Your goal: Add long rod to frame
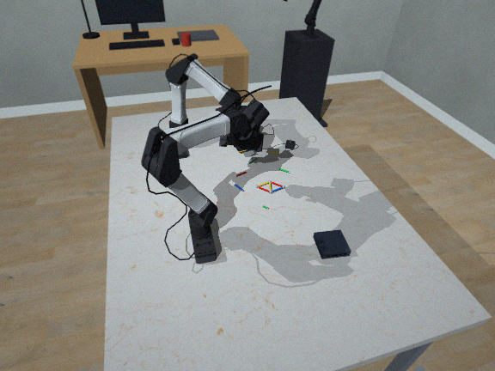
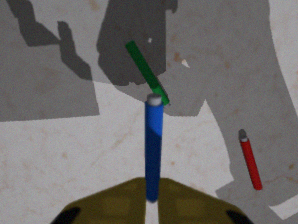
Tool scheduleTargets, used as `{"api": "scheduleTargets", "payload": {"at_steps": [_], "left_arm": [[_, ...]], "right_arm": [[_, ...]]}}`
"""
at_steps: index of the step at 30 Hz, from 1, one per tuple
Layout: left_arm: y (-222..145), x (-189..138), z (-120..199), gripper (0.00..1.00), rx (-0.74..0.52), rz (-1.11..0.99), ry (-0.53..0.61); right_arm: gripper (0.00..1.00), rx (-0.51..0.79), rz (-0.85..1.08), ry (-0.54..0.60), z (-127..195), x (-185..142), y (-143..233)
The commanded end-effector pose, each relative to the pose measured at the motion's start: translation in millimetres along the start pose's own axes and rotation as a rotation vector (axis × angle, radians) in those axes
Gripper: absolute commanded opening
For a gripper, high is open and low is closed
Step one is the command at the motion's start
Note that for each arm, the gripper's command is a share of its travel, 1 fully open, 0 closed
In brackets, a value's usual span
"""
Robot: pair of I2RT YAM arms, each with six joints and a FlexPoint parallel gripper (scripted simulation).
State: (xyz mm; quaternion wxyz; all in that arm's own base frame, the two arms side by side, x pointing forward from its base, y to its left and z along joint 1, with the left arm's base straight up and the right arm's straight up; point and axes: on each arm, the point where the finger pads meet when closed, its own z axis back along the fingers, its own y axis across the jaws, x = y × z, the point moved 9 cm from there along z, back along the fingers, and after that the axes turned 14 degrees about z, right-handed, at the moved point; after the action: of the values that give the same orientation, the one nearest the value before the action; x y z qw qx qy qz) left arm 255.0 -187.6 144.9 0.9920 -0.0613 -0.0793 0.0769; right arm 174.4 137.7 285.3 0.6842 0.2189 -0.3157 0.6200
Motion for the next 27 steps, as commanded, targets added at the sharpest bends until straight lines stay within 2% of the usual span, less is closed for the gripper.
{"api": "scheduleTargets", "payload": {"at_steps": [1, 4, 6, 14, 19, 27], "left_arm": [[-33, 17, -6, 0.00, -0.196, -0.078, -0.202], [-39, 16, -11, 0.00, -0.225, -0.097, -0.218], [-51, 13, -19, 0.00, -0.305, -0.143, -0.268], [-77, -12, -41, 0.00, -0.514, -0.286, -0.414], [-84, -27, -46, 0.00, -0.612, -0.351, -0.481], [-84, -47, -53, 0.00, -0.680, -0.410, -0.514]], "right_arm": [[1.00, -0.135, -0.157, 0.137, 22, 12, 14], [1.00, -0.157, -0.174, 0.150, 26, 14, 18], [1.00, -0.210, -0.220, 0.180, 34, 16, 25], [1.00, -0.335, -0.291, 0.181, 62, 25, 46], [1.00, -0.350, -0.294, 0.173, 67, 28, 50], [1.00, -0.339, -0.275, 0.152, 67, 31, 51]]}}
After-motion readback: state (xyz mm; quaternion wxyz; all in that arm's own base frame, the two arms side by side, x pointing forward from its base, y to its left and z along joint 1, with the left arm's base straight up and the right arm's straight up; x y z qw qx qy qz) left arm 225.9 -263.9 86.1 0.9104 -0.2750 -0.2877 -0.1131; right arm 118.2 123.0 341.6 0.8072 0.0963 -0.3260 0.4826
